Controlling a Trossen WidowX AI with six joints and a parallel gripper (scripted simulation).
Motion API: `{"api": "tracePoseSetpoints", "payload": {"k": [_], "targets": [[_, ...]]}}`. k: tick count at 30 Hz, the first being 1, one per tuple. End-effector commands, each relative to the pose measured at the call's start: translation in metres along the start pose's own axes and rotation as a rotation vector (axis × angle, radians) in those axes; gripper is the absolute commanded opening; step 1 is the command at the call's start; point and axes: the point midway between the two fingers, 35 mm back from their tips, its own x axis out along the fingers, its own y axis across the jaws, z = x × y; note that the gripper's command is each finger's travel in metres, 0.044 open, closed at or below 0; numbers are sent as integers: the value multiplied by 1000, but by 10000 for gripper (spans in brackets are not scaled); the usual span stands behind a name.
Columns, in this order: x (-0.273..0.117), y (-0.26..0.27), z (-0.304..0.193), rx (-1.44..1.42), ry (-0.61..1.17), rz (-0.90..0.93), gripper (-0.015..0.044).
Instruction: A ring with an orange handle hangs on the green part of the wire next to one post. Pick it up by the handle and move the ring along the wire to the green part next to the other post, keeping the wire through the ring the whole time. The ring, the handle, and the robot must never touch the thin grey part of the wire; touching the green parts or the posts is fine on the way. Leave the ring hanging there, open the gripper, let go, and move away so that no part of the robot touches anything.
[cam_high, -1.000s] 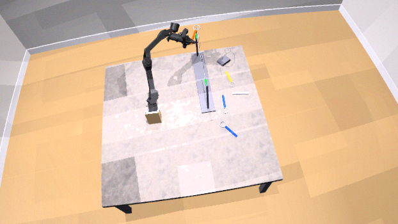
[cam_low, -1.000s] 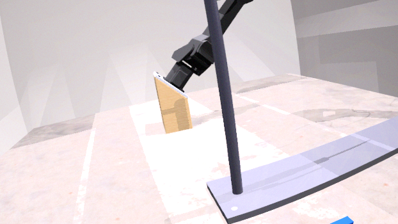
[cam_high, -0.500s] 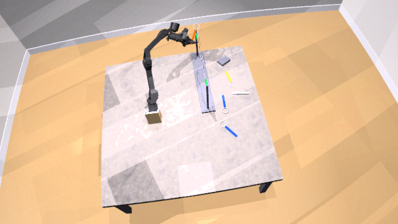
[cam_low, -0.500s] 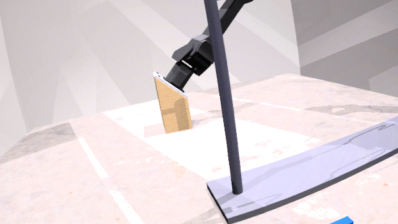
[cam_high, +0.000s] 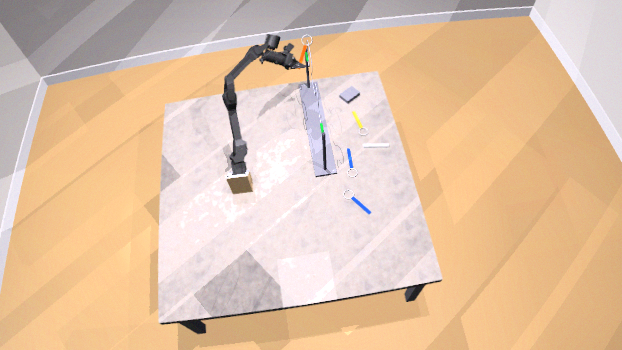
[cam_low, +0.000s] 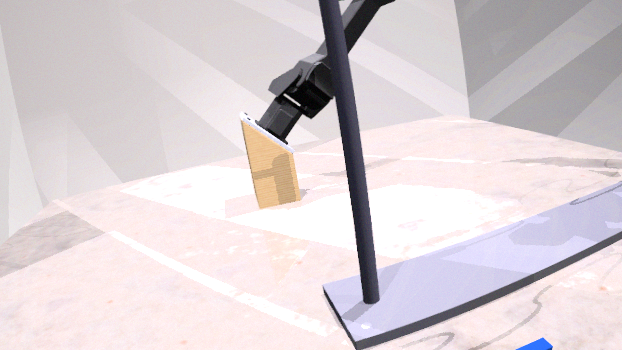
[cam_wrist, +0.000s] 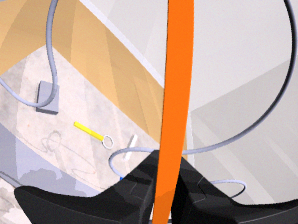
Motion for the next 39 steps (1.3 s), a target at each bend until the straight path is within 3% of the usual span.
{"api": "tracePoseSetpoints", "payload": {"k": [1,39], "targets": [[0,2,0,56,-1,28,-150],[0,17,3,483,-19,246,-150]]}}
